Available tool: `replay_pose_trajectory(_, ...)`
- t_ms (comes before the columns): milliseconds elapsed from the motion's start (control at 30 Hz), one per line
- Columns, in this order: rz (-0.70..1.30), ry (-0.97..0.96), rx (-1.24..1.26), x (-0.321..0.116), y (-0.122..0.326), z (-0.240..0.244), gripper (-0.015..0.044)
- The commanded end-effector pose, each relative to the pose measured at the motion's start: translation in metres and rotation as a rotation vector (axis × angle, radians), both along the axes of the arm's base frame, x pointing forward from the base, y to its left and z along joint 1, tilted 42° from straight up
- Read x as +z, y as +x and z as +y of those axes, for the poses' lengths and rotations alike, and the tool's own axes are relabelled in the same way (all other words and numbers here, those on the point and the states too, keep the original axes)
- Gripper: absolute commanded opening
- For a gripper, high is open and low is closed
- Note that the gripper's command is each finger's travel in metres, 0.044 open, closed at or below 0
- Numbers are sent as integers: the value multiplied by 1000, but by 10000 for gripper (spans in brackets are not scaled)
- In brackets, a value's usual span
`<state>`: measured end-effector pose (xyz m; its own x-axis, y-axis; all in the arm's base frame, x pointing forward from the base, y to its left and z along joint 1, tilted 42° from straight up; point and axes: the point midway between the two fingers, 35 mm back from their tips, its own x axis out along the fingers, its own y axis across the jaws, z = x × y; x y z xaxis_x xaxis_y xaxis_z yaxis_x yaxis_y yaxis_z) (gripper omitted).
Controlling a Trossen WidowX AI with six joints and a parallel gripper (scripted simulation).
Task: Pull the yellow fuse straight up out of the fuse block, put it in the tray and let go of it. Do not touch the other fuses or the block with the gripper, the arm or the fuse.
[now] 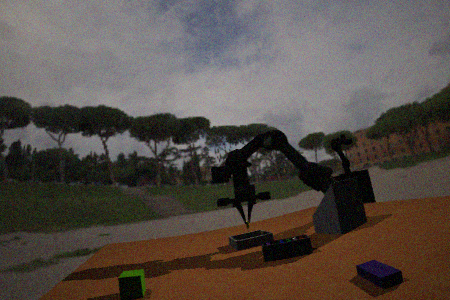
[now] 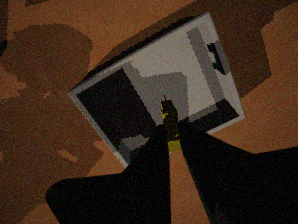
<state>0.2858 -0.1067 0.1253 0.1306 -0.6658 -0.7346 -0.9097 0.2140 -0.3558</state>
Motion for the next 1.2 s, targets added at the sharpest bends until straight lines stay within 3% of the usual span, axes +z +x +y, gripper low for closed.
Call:
replay_pose_trajectory(0, 6, 2, 4, -6, 0, -5, 0)
replay_pose_trajectory(300, 6, 1, 4, -14, 1, -12, 0)
replay_pose_trajectory(733, 2, -1, -1, -9, 1, -8, 330)
replay_pose_trajectory(867, 6, 3, 4, 15, -4, 15, 330)
replay_pose_trajectory(1167, 6, 3, 4, 15, -4, 15, 330)
